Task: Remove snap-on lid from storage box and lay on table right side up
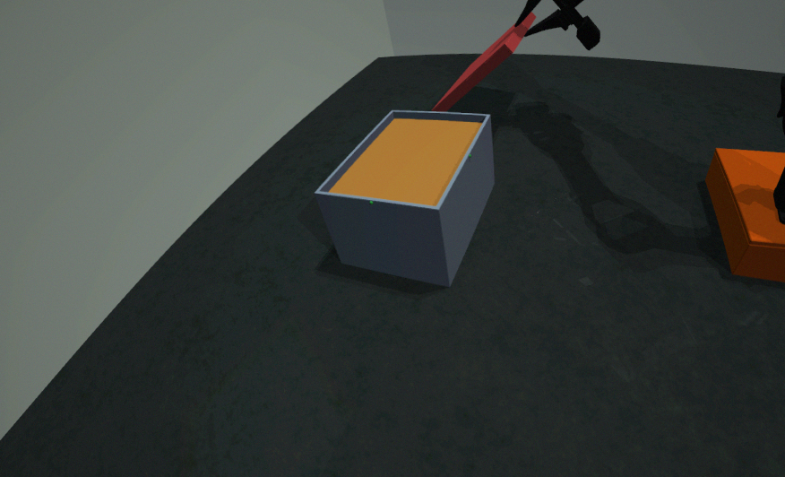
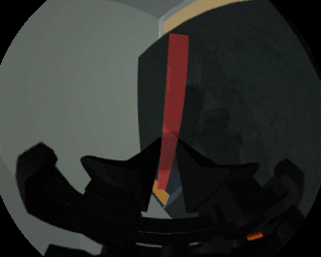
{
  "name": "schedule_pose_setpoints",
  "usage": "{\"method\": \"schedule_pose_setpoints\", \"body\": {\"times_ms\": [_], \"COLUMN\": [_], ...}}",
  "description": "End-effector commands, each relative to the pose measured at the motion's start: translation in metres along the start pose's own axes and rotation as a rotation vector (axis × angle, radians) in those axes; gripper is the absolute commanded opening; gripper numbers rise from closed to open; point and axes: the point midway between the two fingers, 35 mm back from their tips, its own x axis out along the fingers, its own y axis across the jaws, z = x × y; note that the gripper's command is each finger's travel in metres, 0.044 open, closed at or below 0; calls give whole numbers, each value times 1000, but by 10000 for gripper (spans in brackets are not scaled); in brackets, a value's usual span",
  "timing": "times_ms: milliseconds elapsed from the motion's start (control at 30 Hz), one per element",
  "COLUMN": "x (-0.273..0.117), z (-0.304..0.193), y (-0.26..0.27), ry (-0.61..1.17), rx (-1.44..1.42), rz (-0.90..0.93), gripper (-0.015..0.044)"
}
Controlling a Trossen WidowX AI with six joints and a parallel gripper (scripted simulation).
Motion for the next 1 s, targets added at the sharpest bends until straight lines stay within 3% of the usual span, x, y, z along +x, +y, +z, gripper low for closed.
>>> {"method": "schedule_pose_setpoints", "body": {"times_ms": [0,967], "x": [1,16], "z": [1,1], "y": [1,-17], "ry": [-2,-2], "rx": [-4,-4], "rz": [9,9], "gripper": [0,0]}}
